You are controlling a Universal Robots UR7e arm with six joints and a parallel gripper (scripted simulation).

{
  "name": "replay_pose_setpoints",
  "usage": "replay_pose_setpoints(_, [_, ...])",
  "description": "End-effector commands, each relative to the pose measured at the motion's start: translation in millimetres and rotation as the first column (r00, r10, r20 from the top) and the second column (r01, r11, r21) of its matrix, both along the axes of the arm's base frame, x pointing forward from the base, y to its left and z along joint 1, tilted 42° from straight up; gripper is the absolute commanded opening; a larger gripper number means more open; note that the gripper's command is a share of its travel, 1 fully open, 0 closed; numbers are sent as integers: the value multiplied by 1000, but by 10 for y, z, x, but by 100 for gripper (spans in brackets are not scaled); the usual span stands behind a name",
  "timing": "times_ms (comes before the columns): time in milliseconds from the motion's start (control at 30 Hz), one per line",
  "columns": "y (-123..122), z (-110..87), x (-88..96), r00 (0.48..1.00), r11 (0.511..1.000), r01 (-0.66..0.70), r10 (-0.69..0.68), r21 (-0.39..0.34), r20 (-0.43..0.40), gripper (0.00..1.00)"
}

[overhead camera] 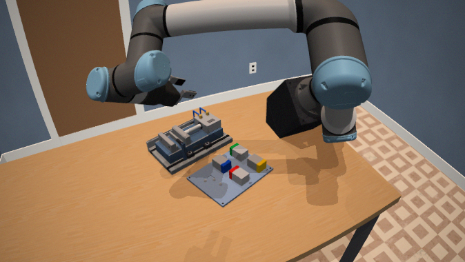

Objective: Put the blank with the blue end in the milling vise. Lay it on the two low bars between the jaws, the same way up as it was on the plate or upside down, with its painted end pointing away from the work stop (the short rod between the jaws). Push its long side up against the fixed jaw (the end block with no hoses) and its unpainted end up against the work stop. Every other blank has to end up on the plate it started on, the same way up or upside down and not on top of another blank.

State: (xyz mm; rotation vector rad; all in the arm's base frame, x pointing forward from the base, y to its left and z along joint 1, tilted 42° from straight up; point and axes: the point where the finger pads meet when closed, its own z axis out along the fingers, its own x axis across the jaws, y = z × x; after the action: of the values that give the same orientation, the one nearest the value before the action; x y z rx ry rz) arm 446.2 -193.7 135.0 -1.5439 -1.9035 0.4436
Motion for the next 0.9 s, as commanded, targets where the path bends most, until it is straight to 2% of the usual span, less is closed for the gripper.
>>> replay_pose_setpoints(0, [-3, 2, -8, 1000, 1000, 5, -5, -1, 2, 100])
replay_pose_setpoints(100, [-3, 2, -8, 1000, 1000, 5, -5, -1, 2, 100])
replay_pose_setpoints(267, [153, -82, -331, 973, 973, 232, -232, -1, 2, 100])
replay_pose_setpoints(667, [153, -82, -331, 973, 973, 232, -232, -1, 2, 100])
replay_pose_setpoints(833, [309, -166, -655, 894, 894, 447, -447, -1, 2, 100])
replay_pose_setpoints(867, [309, -166, -655, 894, 894, 447, -447, -1, 2, 100])
